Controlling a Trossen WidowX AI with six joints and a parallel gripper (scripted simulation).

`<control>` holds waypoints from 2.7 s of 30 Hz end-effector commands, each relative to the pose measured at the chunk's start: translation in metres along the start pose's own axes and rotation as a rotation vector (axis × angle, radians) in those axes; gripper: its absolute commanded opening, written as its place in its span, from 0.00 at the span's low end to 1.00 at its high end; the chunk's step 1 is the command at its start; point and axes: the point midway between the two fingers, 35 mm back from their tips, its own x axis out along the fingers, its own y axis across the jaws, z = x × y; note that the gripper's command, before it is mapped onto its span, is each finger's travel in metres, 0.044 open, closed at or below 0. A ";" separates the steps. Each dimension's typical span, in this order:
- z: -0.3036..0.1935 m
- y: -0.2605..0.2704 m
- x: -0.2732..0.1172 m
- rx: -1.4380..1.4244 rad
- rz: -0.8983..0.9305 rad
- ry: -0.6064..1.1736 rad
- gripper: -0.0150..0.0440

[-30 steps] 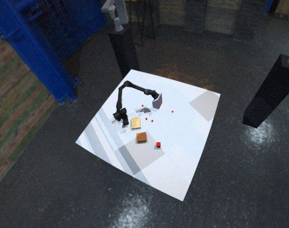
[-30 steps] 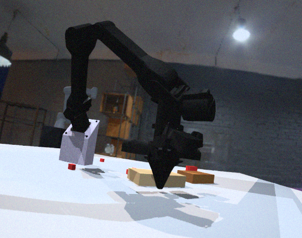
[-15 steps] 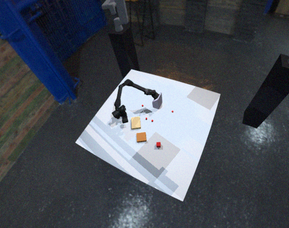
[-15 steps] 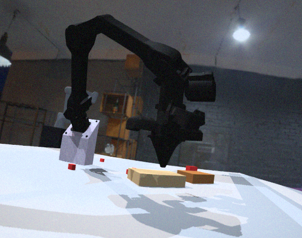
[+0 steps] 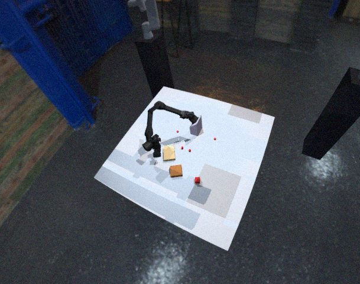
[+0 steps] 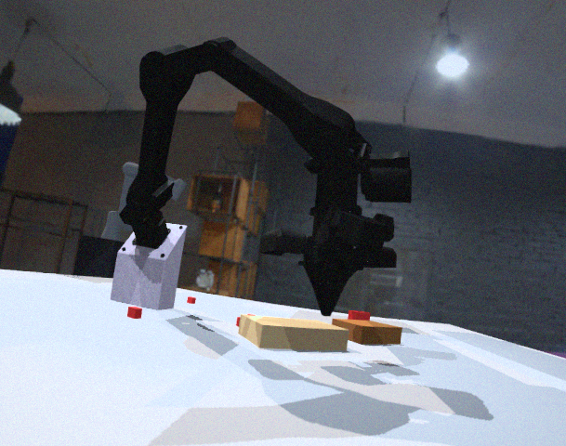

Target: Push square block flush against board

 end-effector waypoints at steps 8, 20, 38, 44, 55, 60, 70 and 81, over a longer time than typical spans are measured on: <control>-0.007 -0.004 0.047 -0.014 -0.023 0.015 0.25; -0.015 -0.003 0.047 -0.014 -0.022 0.016 0.25; -0.030 -0.001 0.047 -0.014 -0.022 0.017 0.25; -0.035 -0.001 0.047 -0.014 -0.022 0.017 0.25; -0.045 -0.001 0.047 -0.014 -0.022 0.018 0.25; -0.049 -0.001 0.047 -0.014 -0.022 0.018 0.25; -0.057 -0.001 0.047 -0.015 -0.022 0.018 0.25; -0.066 -0.002 0.047 -0.015 -0.022 0.018 0.25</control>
